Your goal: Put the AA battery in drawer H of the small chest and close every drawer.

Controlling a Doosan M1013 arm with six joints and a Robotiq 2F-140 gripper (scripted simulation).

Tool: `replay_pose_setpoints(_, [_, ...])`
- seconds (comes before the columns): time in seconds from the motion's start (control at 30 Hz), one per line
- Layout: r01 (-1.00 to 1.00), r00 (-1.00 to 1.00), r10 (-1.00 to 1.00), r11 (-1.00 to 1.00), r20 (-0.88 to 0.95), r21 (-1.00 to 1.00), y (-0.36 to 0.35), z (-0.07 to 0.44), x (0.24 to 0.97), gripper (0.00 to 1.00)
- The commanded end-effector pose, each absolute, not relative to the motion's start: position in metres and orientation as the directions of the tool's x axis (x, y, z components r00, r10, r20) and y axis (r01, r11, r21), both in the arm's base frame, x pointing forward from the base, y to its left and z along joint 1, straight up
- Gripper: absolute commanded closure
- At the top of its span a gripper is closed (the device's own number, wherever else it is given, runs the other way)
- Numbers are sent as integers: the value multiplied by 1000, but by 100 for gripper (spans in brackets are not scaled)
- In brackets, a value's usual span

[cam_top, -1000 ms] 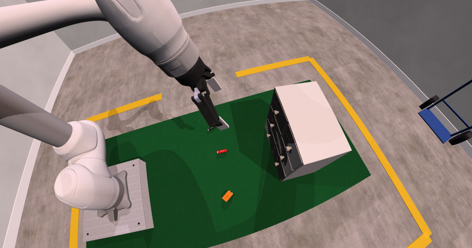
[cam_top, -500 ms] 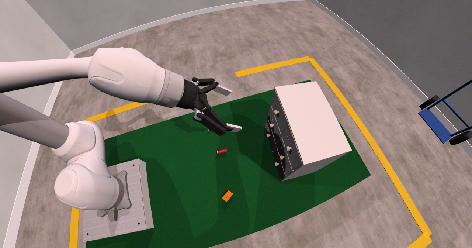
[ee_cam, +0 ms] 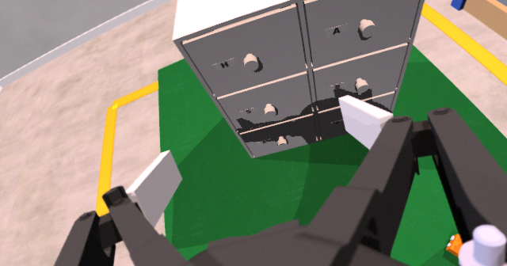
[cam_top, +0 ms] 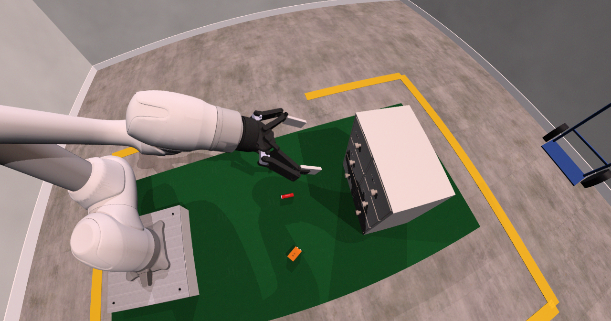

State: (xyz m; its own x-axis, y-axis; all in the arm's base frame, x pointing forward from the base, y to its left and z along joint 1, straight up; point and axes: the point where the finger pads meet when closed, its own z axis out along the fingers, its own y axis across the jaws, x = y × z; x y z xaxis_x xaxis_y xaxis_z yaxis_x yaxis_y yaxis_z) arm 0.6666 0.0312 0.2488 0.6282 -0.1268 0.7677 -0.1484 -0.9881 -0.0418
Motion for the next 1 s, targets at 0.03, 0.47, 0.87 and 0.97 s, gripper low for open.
replay_pose_setpoints(0.03, [-218, 488, -108, -976, 866, 1, 29, 243, 672, 0])
replay_pose_setpoints(0.47, [-214, 380, -84, -977, 921, -1, 28, 233, 683, 0])
replay_pose_setpoints(0.87, [-215, 331, -74, -977, 941, -1, 27, 229, 687, 0])
replay_pose_setpoints(0.97, [-215, 331, -74, -977, 941, -1, 27, 229, 687, 80])
